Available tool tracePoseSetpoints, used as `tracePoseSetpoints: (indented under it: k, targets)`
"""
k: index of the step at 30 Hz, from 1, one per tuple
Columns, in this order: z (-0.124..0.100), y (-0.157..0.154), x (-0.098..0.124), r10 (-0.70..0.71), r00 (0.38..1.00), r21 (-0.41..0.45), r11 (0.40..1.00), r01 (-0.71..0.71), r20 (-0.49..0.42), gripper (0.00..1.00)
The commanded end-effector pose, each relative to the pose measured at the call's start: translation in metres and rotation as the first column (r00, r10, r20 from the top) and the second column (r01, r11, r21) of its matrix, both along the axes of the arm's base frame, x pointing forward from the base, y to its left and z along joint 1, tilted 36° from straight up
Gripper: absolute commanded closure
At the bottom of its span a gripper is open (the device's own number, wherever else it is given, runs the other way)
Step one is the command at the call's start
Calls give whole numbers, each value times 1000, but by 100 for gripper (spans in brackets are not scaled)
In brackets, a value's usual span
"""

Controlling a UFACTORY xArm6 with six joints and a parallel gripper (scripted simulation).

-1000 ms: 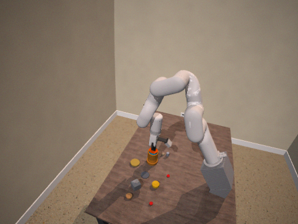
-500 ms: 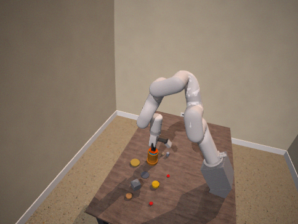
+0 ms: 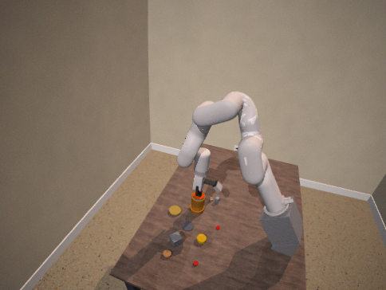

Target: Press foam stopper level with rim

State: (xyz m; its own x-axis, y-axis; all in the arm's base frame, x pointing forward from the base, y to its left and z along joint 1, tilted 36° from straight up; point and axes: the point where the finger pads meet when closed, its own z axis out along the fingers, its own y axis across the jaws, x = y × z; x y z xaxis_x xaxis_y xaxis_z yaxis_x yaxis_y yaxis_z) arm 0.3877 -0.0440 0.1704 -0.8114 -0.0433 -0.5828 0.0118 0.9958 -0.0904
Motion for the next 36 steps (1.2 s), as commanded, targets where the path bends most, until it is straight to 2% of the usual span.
tracePoseSetpoints:
  k: [1,36]
  targets:
    - [0,0,1,0,1000,0,1000,0,2,100]
    - [-9,-1,8,0,1000,0,1000,0,2,100]
